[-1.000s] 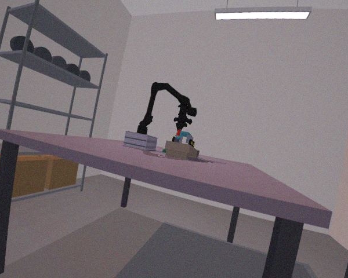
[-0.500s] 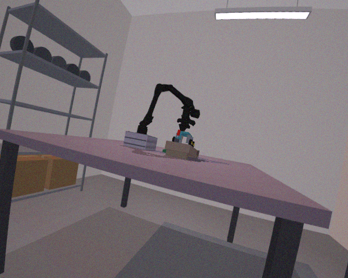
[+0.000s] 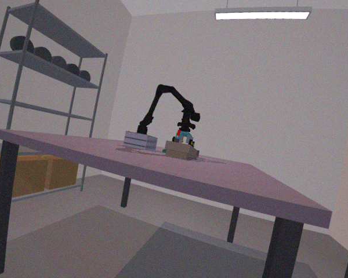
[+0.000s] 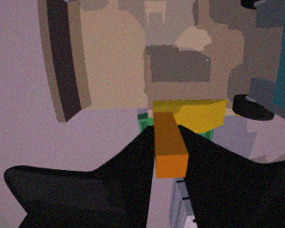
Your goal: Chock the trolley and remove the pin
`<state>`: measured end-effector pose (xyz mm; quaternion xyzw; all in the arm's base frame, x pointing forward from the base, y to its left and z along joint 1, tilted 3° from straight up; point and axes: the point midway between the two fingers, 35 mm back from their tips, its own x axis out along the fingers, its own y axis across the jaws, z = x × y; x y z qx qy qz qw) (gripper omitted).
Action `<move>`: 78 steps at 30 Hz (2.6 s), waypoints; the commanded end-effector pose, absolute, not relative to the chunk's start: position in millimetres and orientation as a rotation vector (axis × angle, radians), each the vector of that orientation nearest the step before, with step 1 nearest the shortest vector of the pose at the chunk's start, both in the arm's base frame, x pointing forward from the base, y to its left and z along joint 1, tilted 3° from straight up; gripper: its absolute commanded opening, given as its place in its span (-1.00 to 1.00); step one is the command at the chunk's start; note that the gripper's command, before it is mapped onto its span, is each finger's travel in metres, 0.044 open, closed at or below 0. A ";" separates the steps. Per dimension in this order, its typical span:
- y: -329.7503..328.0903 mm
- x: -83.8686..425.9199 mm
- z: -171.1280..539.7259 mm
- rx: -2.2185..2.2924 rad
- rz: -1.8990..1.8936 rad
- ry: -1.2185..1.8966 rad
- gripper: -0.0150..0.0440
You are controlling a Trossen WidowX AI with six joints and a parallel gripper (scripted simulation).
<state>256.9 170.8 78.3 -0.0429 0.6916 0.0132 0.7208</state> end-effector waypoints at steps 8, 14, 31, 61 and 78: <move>168.0 257.8 47.4 -0.103 0.027 1.532 -0.49; 166.6 257.7 39.6 -0.103 0.027 1.532 -0.49; 151.1 259.1 42.5 -0.104 0.026 1.532 -0.49; 138.3 261.0 44.4 -0.099 0.027 1.533 -0.14; 141.2 258.7 87.1 -0.105 0.025 1.531 0.15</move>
